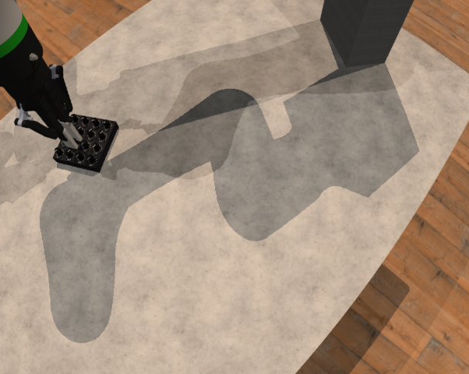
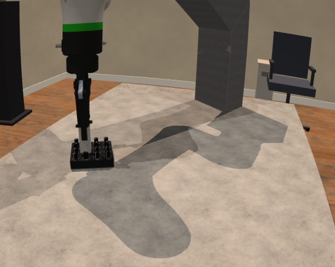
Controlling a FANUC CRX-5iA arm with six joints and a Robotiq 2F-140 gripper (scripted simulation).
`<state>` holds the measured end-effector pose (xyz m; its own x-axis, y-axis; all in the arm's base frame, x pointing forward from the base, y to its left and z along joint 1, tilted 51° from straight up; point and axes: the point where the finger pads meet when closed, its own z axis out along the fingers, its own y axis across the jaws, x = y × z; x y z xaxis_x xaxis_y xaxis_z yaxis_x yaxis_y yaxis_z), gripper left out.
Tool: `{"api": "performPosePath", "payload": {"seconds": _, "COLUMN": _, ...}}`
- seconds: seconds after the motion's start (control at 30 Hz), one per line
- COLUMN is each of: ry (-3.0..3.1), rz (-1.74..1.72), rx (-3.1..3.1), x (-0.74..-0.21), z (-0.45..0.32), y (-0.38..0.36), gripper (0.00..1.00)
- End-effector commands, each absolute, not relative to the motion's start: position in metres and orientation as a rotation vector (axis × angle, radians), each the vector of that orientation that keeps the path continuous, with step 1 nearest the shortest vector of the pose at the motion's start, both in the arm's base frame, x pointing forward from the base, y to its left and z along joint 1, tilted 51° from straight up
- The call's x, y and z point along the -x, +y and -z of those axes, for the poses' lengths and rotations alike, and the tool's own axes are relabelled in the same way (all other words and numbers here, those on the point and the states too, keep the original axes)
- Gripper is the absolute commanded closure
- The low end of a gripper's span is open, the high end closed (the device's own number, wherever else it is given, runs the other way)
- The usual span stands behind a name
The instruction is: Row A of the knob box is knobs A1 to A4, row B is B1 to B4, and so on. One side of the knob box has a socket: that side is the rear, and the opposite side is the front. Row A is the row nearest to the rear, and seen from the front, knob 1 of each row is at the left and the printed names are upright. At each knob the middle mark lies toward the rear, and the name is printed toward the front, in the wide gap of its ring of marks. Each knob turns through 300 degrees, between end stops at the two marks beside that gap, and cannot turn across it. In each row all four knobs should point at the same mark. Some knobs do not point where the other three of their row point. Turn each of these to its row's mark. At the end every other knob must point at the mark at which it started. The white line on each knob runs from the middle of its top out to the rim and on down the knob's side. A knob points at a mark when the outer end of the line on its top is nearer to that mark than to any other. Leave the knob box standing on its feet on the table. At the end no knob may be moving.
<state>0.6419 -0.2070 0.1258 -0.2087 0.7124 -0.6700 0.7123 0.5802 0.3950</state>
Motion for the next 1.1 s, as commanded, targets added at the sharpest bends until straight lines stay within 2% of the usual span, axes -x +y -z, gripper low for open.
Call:
{"api": "performPosePath", "payload": {"seconds": 0.0, "ry": 1.945, "rz": 0.013, "rx": -1.143, "x": -0.6421, "z": -0.126, "y": -0.2068, "gripper": 0.95}}
{"api": "performPosePath", "payload": {"seconds": 0.63, "ry": 1.947, "rz": 0.016, "rx": -1.139, "x": -0.6421, "z": -0.126, "y": -0.2068, "gripper": 0.95}}
{"api": "performPosePath", "payload": {"seconds": 0.67, "ry": 1.947, "rz": 0.016, "rx": -1.139, "x": -0.6421, "z": -0.126, "y": -0.2068, "gripper": 0.88}}
{"api": "performPosePath", "payload": {"seconds": 1.07, "ry": 1.947, "rz": 0.016, "rx": -1.139, "x": -0.6421, "z": -0.126, "y": -0.2068, "gripper": 0.88}}
